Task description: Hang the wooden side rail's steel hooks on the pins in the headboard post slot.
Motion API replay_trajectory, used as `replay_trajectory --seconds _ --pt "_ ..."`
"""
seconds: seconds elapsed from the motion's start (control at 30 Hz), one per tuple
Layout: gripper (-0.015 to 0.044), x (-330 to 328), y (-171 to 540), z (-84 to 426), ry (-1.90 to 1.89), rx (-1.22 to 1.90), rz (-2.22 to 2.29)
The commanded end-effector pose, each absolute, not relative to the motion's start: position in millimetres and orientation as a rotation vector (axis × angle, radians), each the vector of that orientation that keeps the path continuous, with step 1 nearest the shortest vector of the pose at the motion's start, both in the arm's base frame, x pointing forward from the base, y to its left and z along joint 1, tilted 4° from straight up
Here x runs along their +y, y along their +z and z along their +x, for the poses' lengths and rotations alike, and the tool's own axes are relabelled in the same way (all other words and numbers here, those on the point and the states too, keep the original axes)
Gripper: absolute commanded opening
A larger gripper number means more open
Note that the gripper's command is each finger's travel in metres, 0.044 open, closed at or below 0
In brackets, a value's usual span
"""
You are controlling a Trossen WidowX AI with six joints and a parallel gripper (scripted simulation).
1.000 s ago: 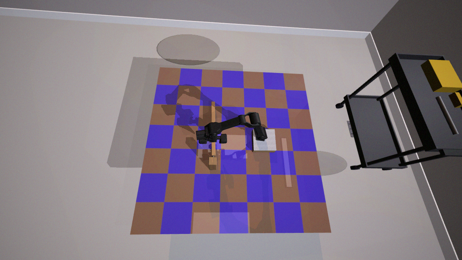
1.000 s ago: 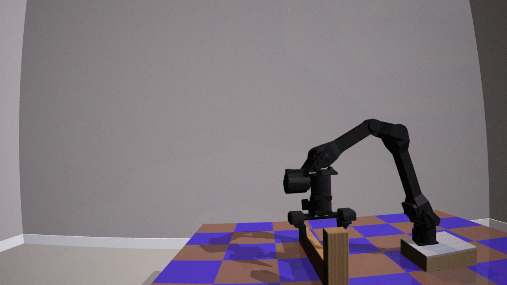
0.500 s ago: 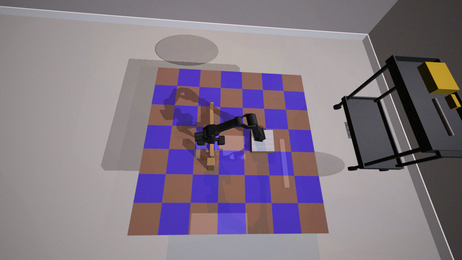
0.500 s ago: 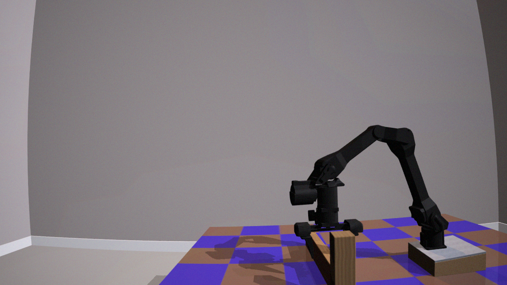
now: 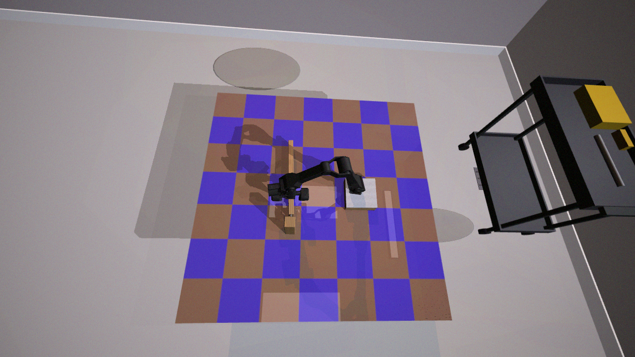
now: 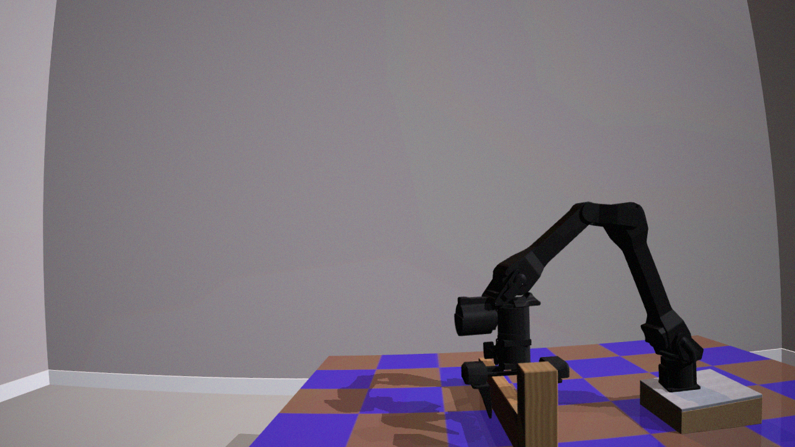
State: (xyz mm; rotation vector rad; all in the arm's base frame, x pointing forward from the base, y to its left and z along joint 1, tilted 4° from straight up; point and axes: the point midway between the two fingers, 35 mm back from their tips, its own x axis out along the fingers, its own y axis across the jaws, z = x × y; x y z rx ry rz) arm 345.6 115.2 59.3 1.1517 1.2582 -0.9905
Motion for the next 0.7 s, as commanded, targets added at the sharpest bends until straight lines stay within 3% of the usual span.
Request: replay_trajectory --seconds 0.0,0.5,0.67 --pt "0.0440 114 51 344 -1.000 1.257 1.149" --pt "0.0440 115 32 344 -1.000 1.257 1.149" --pt "0.0309 115 32 344 -1.000 1.257 1.149"
